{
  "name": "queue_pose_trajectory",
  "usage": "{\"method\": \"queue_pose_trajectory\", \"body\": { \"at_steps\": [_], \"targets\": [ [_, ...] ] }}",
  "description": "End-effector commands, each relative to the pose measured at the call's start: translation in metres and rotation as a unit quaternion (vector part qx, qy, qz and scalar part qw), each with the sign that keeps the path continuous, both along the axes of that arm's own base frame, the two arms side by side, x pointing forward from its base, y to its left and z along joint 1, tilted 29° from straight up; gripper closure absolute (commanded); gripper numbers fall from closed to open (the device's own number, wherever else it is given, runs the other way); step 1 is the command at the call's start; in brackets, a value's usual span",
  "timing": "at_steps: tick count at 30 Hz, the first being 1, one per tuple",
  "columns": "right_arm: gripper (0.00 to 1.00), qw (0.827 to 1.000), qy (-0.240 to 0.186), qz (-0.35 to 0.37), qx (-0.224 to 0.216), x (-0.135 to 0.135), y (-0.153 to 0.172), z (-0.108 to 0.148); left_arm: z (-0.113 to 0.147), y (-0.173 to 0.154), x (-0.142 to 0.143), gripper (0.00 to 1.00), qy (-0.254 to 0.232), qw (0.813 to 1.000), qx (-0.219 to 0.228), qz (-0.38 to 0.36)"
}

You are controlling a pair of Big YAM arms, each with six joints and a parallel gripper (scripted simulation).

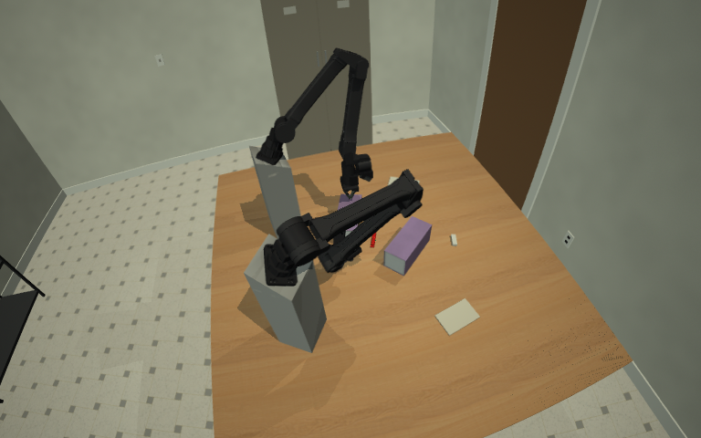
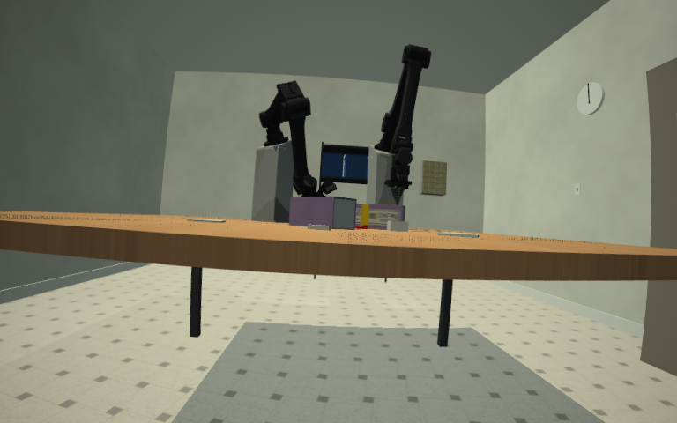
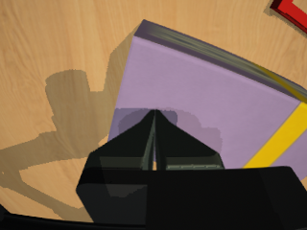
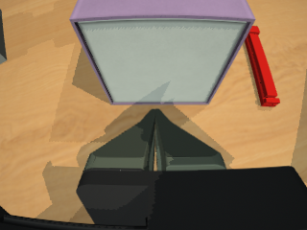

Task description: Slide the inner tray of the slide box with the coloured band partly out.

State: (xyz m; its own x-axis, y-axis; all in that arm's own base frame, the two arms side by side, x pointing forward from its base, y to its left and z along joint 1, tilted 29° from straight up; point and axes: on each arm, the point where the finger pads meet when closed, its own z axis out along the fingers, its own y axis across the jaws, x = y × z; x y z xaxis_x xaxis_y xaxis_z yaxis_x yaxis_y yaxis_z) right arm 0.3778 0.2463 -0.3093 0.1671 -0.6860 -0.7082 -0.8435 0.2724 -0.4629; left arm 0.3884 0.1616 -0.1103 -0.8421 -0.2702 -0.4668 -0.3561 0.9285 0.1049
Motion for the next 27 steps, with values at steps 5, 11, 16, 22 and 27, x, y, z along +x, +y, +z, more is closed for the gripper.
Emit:
{"method": "queue_pose_trajectory", "body": {
  "at_steps": [5, 11, 16, 22, 27],
  "targets": [
    [1.0, 1.0, -0.001, 0.002, 0.005, 0.009, 0.013, 0.004, -0.012, 0.003, -0.004, 1.0, 0.011, 1.0, -0.004, 0.004],
    [1.0, 1.0, 0.002, 0.002, 0.004, 0.007, 0.015, 0.002, -0.015, 0.004, -0.005, 1.0, 0.015, 1.0, -0.006, 0.006],
    [1.0, 1.0, -0.003, 0.002, 0.006, 0.013, 0.02, 0.006, -0.017, 0.004, -0.006, 1.0, 0.016, 1.0, -0.006, 0.006],
    [1.0, 1.0, 0.008, 0.002, 0.001, 0.005, 0.018, -0.005, -0.017, 0.004, -0.006, 1.0, 0.016, 1.0, -0.006, 0.006],
    [1.0, 1.0, 0.001, 0.002, 0.004, 0.01, 0.024, 0.002, -0.017, 0.004, -0.006, 1.0, 0.016, 1.0, -0.006, 0.006]
  ]
}}
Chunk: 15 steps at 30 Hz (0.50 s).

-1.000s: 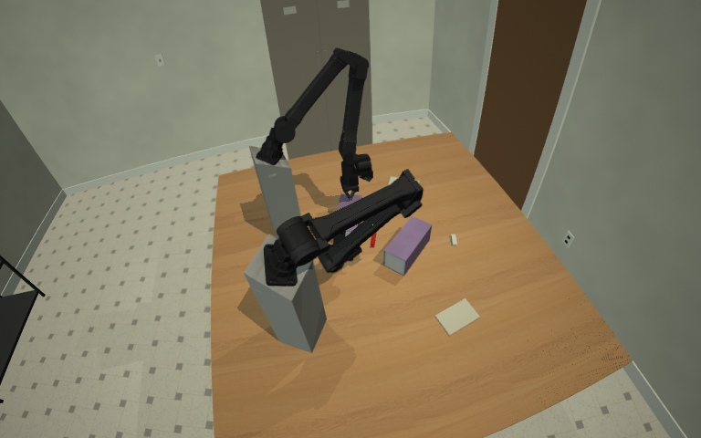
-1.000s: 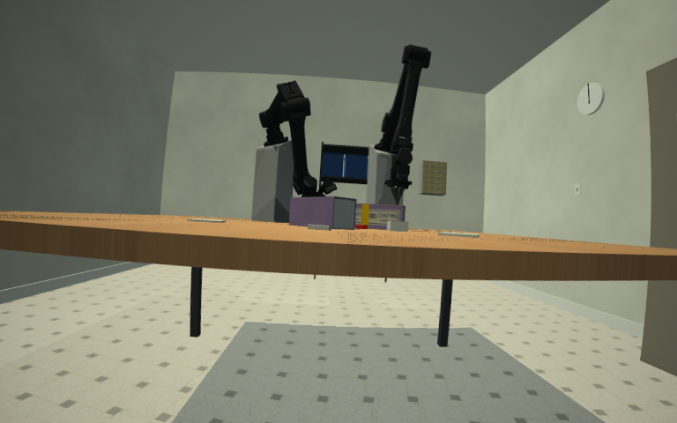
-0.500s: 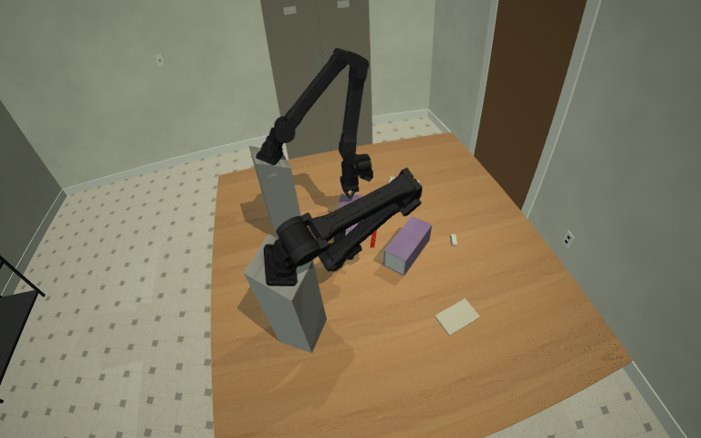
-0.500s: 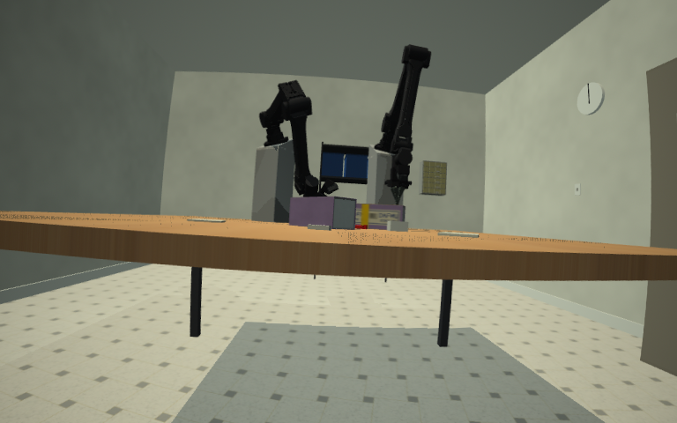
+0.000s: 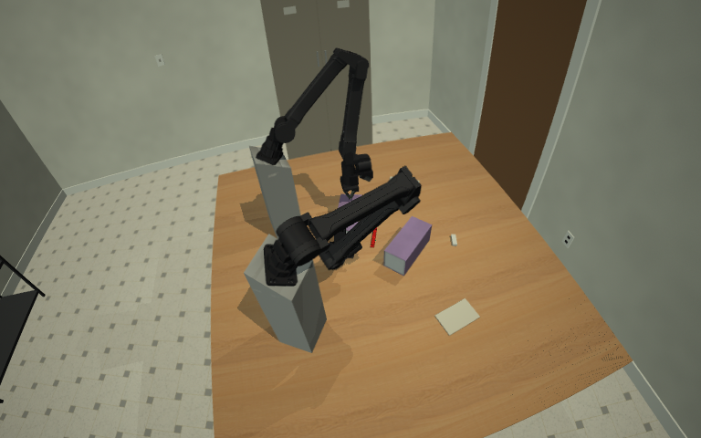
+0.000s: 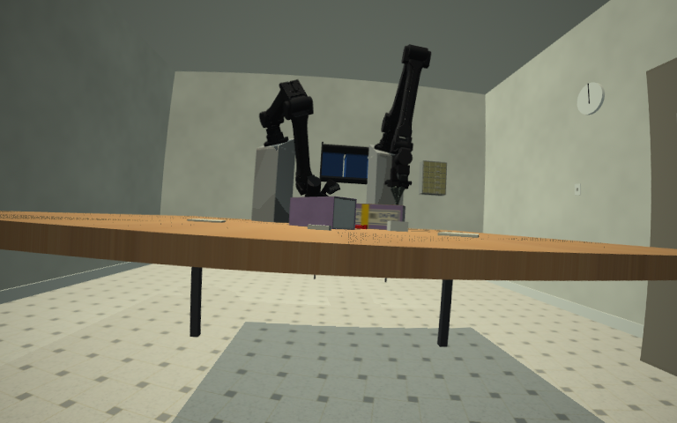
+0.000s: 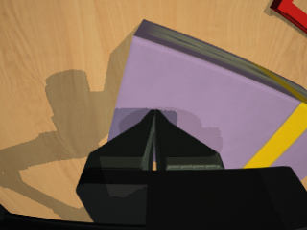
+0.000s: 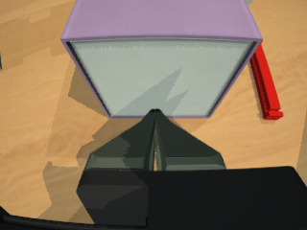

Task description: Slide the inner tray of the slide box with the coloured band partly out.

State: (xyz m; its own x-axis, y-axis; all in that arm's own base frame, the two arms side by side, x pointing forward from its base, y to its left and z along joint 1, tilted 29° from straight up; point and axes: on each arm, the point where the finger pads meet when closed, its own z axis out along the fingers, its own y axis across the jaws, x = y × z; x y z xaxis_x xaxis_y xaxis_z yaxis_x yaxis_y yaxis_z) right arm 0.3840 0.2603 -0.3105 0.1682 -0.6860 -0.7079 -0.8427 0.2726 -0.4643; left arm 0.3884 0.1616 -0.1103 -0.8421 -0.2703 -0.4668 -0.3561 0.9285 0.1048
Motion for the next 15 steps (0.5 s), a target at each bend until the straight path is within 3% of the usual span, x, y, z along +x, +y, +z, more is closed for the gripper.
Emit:
{"method": "queue_pose_trajectory", "body": {
  "at_steps": [1, 10, 15],
  "targets": [
    [1.0, 1.0, 0.0, 0.003, 0.005, 0.007, 0.011, 0.005, -0.017, 0.004, -0.006, 1.0, 0.016, 1.0, -0.006, 0.006],
    [1.0, 1.0, 0.008, 0.0, 0.0, 0.0, 0.008, 0.001, -0.017, 0.004, -0.006, 1.0, 0.016, 1.0, -0.006, 0.006],
    [1.0, 1.0, -0.002, 0.003, 0.006, 0.011, 0.02, 0.007, -0.017, 0.004, -0.006, 1.0, 0.016, 1.0, -0.006, 0.006]
  ]
}}
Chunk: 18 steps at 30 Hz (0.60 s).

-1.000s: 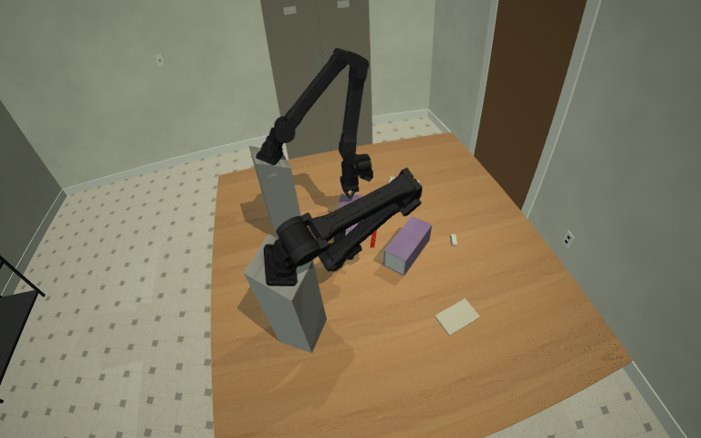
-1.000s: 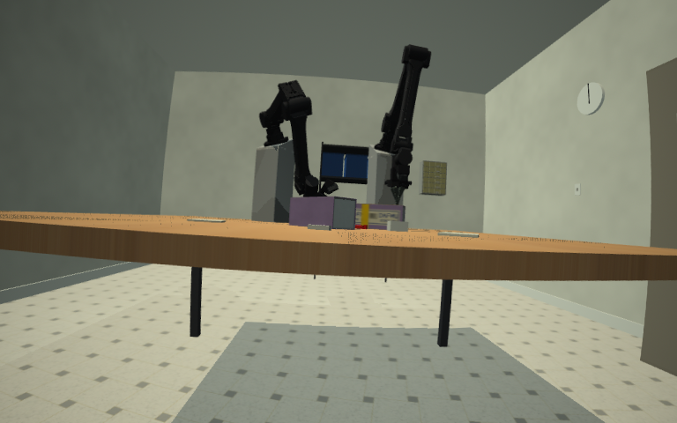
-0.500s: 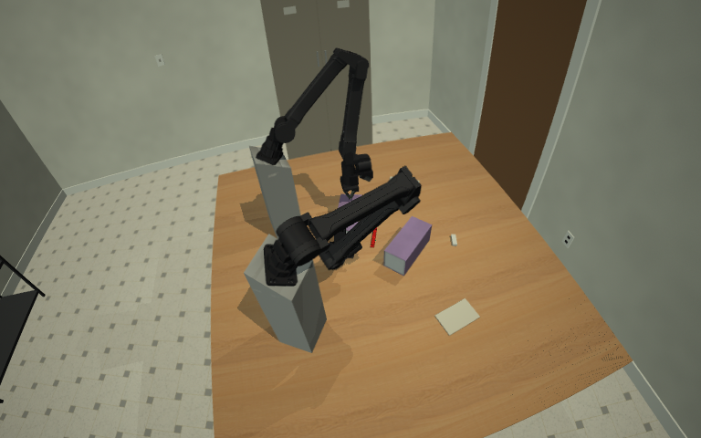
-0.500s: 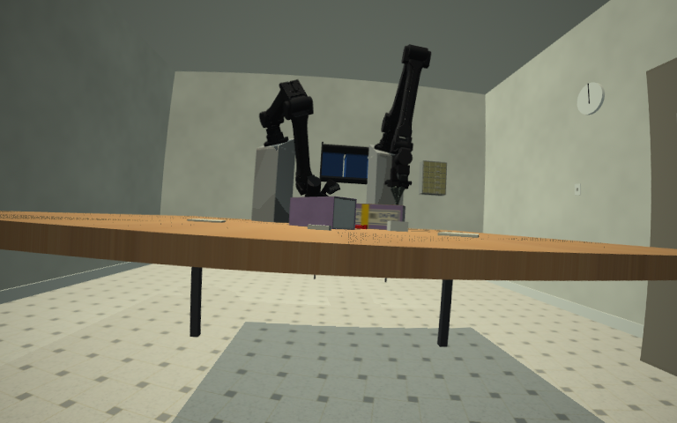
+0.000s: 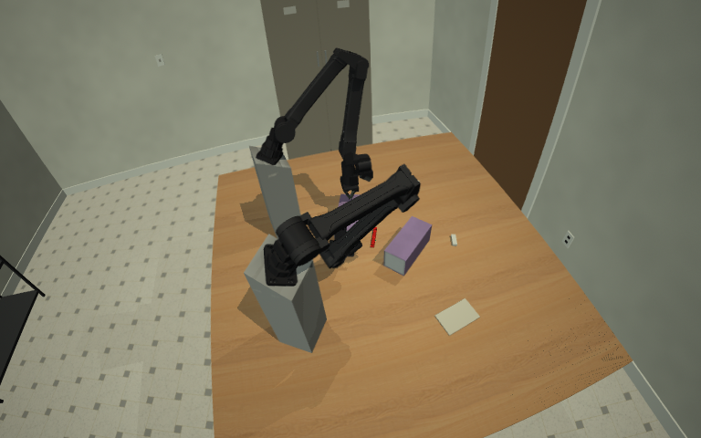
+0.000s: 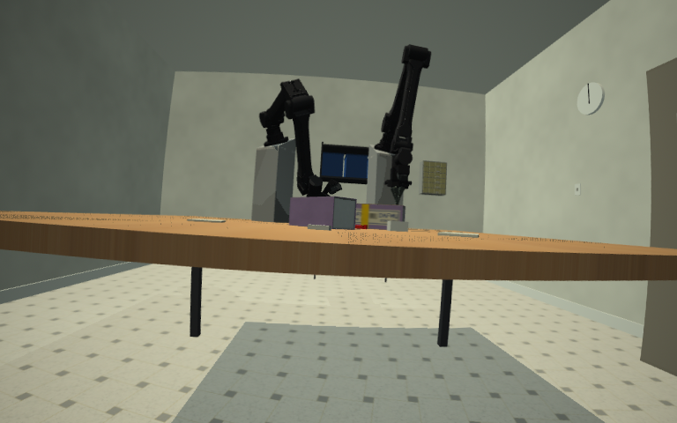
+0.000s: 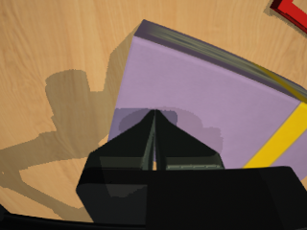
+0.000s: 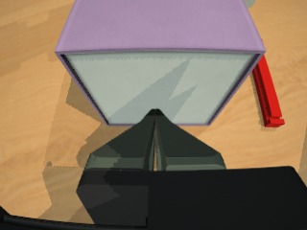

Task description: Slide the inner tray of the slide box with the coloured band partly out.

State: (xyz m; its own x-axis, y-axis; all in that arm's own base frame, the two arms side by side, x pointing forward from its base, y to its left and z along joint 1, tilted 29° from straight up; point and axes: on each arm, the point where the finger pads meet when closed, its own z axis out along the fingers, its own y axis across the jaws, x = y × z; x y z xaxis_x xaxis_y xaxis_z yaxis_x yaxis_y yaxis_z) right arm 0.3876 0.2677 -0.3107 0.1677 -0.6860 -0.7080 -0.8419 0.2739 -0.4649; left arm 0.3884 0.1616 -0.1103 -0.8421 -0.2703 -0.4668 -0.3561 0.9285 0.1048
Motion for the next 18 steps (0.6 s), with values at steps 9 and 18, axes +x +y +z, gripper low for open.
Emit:
{"method": "queue_pose_trajectory", "body": {
  "at_steps": [9, 18],
  "targets": [
    [1.0, 1.0, -0.004, 0.003, 0.008, 0.012, 0.019, 0.008, -0.017, 0.004, -0.006, 1.0, 0.016, 1.0, -0.006, 0.006],
    [1.0, 1.0, -0.004, 0.003, 0.008, 0.015, 0.026, 0.009, -0.017, 0.004, -0.006, 1.0, 0.016, 1.0, -0.006, 0.006]
  ]
}}
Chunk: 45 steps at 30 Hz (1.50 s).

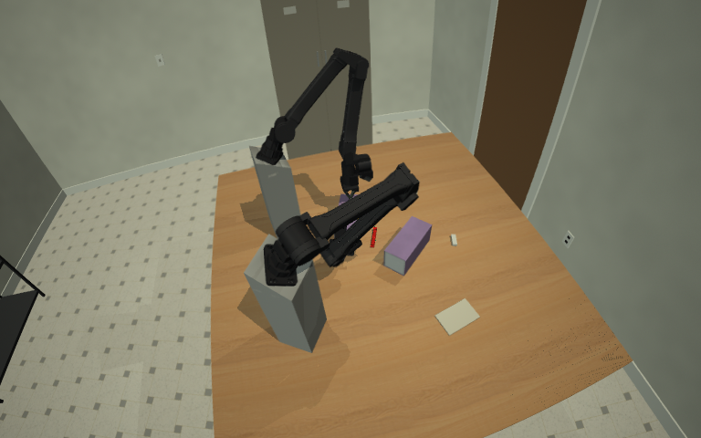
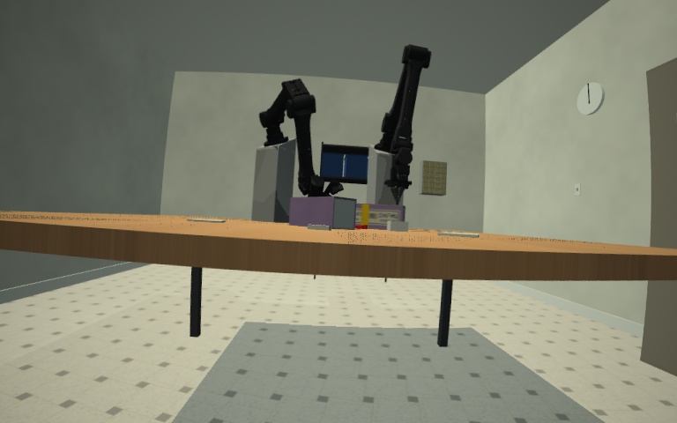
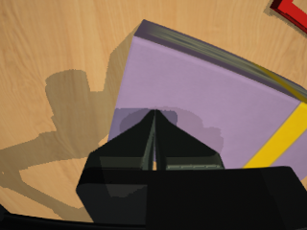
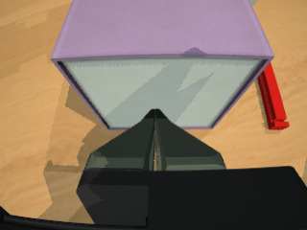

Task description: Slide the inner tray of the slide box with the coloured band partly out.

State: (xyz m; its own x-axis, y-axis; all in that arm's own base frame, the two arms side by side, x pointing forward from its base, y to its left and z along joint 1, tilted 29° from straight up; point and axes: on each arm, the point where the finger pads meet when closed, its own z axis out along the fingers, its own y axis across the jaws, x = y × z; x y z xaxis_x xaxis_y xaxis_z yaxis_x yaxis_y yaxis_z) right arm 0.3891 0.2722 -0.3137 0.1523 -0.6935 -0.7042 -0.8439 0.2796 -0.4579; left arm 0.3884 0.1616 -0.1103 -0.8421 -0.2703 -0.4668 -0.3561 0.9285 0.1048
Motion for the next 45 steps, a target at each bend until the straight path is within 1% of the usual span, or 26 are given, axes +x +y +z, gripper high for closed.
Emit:
{"method": "queue_pose_trajectory", "body": {
  "at_steps": [1, 19, 22, 23, 24, 25, 26, 28, 30, 32, 33, 34, 42, 43, 45],
  "targets": [
    [1.0, 1.0, -0.01, 0.009, 0.013, 0.014, 0.024, 0.012, -0.017, 0.004, -0.006, 1.0, 0.016, 1.0, -0.006, 0.006],
    [1.0, 1.0, -0.009, 0.011, 0.014, 0.021, 0.044, 0.018, -0.018, 0.003, -0.006, 1.0, 0.017, 1.0, -0.006, 0.005],
    [1.0, 1.0, -0.014, 0.011, 0.016, 0.024, 0.046, 0.021, -0.018, 0.003, -0.006, 1.0, 0.017, 1.0, -0.006, 0.005],
    [1.0, 1.0, -0.009, 0.011, 0.013, 0.023, 0.046, 0.018, -0.018, 0.003, -0.006, 1.0, 0.017, 1.0, -0.006, 0.005],
    [1.0, 1.0, -0.015, 0.011, 0.017, 0.025, 0.048, 0.021, -0.018, 0.003, -0.006, 1.0, 0.017, 1.0, -0.006, 0.005],
    [1.0, 1.0, -0.01, 0.011, 0.014, 0.024, 0.048, 0.019, -0.018, 0.002, -0.006, 1.0, 0.017, 1.0, -0.006, 0.005],
    [1.0, 0.999, -0.024, 0.014, 0.017, 0.026, 0.049, 0.024, -0.018, 0.002, -0.006, 1.0, 0.017, 1.0, -0.006, 0.005],
    [1.0, 0.999, -0.024, 0.014, 0.017, 0.026, 0.049, 0.024, -0.018, 0.002, -0.006, 1.0, 0.017, 1.0, -0.006, 0.005],
    [1.0, 1.0, -0.01, 0.011, 0.014, 0.025, 0.05, 0.019, -0.018, 0.002, -0.006, 1.0, 0.017, 1.0, -0.006, 0.005],
    [1.0, 1.0, -0.01, 0.011, 0.013, 0.025, 0.05, 0.019, -0.018, 0.002, -0.006, 1.0, 0.017, 1.0, -0.006, 0.004],
    [1.0, 1.0, -0.017, 0.011, 0.018, 0.027, 0.052, 0.022, -0.018, 0.002, -0.006, 1.0, 0.017, 1.0, -0.006, 0.004],
    [1.0, 1.0, -0.011, 0.011, 0.014, 0.025, 0.051, 0.019, -0.018, 0.002, -0.005, 1.0, 0.017, 1.0, -0.006, 0.004],
    [1.0, 1.0, -0.011, 0.011, 0.014, 0.028, 0.056, 0.019, -0.018, 0.001, -0.005, 1.0, 0.017, 1.0, -0.007, 0.003],
    [1.0, 0.999, -0.023, 0.014, 0.017, 0.03, 0.058, 0.023, -0.018, 0.001, -0.005, 1.0, 0.017, 1.0, -0.007, 0.003],
    [1.0, 0.999, -0.023, 0.014, 0.017, 0.03, 0.058, 0.023, -0.018, 0.001, -0.005, 1.0, 0.017, 1.0, -0.007, 0.003]
  ]
}}
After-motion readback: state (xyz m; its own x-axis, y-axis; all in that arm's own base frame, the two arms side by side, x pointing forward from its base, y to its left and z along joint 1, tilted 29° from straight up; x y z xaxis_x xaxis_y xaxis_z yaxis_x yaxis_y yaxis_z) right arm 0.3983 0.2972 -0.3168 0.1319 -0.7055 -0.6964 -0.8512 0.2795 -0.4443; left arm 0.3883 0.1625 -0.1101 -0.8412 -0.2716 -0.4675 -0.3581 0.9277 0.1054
